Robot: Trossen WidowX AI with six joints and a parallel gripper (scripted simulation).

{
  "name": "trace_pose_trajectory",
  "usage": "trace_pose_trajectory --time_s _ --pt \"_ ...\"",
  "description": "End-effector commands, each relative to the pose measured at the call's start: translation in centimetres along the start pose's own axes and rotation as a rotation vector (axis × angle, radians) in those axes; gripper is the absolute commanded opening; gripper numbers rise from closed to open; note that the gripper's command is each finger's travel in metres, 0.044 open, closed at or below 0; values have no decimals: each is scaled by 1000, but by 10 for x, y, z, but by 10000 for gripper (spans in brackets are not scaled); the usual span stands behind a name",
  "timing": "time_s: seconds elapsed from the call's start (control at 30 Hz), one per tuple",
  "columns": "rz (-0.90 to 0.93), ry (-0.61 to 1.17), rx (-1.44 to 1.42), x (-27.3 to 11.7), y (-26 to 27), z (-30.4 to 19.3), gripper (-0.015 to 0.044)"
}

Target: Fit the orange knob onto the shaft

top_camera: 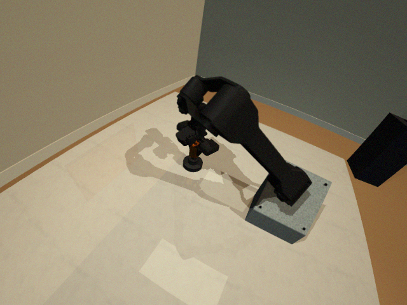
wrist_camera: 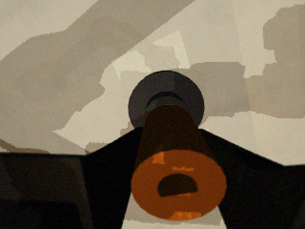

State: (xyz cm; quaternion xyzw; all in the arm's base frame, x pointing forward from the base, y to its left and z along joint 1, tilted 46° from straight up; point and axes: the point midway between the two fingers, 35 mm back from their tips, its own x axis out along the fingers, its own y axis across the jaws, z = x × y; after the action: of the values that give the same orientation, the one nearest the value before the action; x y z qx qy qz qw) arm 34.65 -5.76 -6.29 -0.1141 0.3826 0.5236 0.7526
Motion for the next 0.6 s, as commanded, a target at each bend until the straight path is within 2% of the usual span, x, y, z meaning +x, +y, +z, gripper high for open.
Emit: trace_pose_trajectory --time_s 0.0,0.4,0.57 --pt "-2 -3 -10 1 0 0 0" --pt "-1 -3 -9 -3 2 2 0" --pt "-2 -3 -134 -3 2 2 0"
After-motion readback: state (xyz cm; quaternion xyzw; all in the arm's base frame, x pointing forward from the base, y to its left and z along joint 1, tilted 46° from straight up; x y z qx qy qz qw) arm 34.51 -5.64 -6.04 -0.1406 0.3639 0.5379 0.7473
